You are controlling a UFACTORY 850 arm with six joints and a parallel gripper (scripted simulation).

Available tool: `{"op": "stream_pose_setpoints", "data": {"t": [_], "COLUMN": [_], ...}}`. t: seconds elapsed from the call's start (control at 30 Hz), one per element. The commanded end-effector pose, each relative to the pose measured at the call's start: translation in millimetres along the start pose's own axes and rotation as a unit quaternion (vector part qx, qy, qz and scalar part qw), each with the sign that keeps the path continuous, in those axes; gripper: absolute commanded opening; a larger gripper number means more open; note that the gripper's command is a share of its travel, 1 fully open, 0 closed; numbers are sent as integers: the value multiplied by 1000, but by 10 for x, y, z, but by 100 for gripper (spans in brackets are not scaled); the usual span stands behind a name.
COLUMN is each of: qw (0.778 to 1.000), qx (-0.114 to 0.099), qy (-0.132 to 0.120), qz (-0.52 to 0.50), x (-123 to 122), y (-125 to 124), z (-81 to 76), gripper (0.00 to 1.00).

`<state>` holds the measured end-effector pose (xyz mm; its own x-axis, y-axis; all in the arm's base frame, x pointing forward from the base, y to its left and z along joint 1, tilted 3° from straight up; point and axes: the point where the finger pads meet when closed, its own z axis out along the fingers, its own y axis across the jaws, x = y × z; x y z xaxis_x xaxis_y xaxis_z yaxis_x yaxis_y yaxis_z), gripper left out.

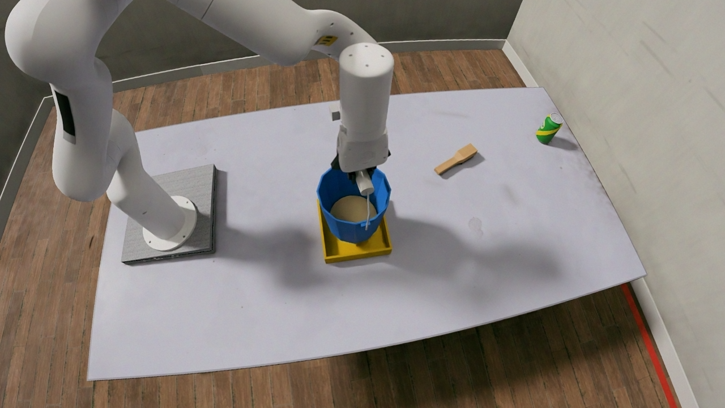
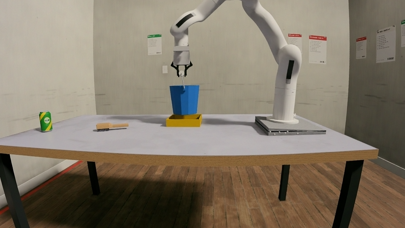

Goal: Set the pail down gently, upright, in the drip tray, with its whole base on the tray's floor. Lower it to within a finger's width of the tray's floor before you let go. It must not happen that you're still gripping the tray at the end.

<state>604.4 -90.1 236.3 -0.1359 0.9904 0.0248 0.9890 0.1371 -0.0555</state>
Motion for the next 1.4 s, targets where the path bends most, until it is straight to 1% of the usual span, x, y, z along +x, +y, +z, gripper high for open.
{"op": "stream_pose_setpoints", "data": {"t": [0.0, 0.93, 1.0, 1.37], "qw": [1000, 1000, 1000, 1000], "qx": [-1, -1, -1, -1], "qy": [0, 0, 0, 0], "qz": [0, 0, 0, 0], "x": [-3, -3, -3, -3], "y": [9, 10, 10, 10], "z": [42, 378, 378, 488], "gripper": [0, 0, 0, 0]}}
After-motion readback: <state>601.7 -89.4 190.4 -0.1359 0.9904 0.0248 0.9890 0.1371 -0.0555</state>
